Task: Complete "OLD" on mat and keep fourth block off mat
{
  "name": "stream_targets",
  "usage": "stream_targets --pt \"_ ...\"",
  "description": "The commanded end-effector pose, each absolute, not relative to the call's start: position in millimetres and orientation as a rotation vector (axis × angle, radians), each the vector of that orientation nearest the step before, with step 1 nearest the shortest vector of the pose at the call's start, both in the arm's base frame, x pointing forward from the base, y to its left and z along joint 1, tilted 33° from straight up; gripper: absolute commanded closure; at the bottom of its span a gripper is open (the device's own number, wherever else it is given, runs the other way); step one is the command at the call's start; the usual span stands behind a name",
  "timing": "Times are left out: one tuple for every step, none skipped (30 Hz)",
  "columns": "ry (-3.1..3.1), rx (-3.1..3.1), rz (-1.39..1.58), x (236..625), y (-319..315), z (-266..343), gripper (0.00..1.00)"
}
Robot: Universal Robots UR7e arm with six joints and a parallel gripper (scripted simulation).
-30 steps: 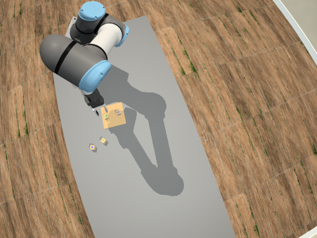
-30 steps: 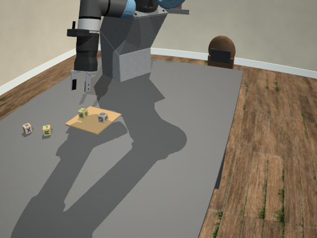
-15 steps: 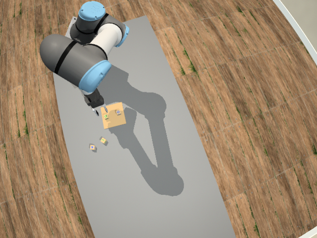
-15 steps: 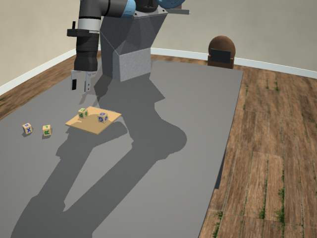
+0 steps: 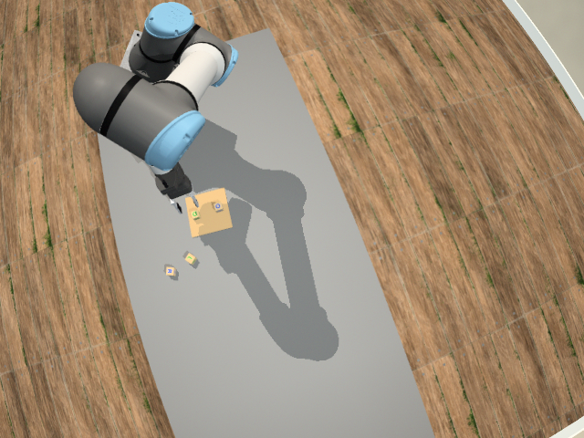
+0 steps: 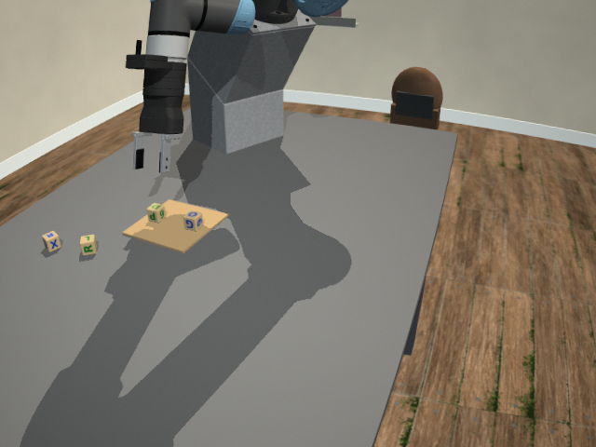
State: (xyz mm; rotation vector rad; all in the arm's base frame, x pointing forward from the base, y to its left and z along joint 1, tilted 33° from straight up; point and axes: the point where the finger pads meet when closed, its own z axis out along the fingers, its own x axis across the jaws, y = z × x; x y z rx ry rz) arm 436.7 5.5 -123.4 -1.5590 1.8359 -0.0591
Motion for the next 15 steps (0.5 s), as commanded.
stream_targets --pt "1.833 -1.562 -0.065 445 0 -125 0.0" --pt "1.833 -1.562 -0.065 449 -3 -127 0.0" --pt "1.833 -1.563 -0.065 455 -7 -129 0.0" --pt "1.834 -1.563 -0.065 462 -11 -130 0.0" --pt "1.834 -1.563 -0.065 469 -16 -132 0.0" --pt "1.834 -1.563 -0.065 478 -21 -133 0.0" --pt "1.834 -1.564 -0.065 488 -27 -134 0.0" --pt "1.834 -1.564 -0.065 498 -33 -134 0.0" --pt "1.834 -1.564 -0.065 508 -38 -134 0.0" --pt "1.834 -1.564 -0.065 518 -44 -133 0.0" --pt "1.834 -1.564 -0.065 528 -49 -131 0.0" --pt "1.834 -1.564 -0.065 537 -53 -129 0.0" --pt "1.834 -1.563 -0.065 545 -57 -127 0.0" --pt "1.834 -1.563 -0.065 545 -57 -127 0.0" --pt "1.834 -1.563 -0.065 545 -57 -127 0.0"
